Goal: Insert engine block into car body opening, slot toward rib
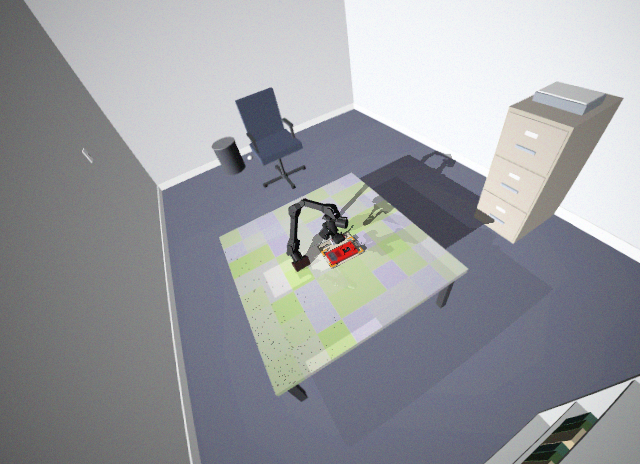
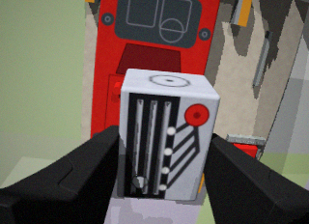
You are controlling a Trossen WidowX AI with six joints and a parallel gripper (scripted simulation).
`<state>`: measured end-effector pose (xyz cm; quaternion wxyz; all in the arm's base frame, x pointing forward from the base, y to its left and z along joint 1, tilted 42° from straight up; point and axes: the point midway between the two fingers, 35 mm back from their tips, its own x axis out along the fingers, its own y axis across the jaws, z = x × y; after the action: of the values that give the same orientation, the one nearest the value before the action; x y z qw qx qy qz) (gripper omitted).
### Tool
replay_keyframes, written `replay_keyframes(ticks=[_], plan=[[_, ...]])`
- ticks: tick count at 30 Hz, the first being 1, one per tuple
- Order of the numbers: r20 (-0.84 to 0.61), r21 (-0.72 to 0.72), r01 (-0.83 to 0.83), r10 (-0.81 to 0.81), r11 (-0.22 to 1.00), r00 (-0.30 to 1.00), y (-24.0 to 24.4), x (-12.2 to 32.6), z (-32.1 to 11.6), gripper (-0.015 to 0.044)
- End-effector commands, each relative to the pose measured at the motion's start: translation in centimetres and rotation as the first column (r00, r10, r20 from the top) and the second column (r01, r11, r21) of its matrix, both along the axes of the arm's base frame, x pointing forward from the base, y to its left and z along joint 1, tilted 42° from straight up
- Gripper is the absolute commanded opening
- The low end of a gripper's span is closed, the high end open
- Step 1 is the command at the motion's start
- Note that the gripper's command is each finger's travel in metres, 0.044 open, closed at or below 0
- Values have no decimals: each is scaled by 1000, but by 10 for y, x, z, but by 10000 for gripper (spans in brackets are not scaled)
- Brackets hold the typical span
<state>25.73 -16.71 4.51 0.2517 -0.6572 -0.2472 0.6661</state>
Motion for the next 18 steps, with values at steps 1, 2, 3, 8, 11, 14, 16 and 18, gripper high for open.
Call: replay_keyframes(ticks=[1, 2, 3, 8, 11, 14, 16, 18], plan=[[50, -4, -60, 60, 998, 997, -1, 2, 1, 0], [73, -5, -86, 86, 996, 994, 0, 3, 0, 0], [95, -7, -111, 112, 994, 989, 0, 4, -1, 0], [207, -26, -238, 238, 971, 949, 3, 8, -6, 0], [270, -44, -310, 310, 950, 911, 5, 11, -9, 0], [331, -67, -379, 379, 923, 864, 7, 13, -12, 0], [369, -84, -423, 423, 902, 828, 8, 15, -14, 0], [406, -104, -465, 465, 879, 787, 9, 17, -16, 0]])
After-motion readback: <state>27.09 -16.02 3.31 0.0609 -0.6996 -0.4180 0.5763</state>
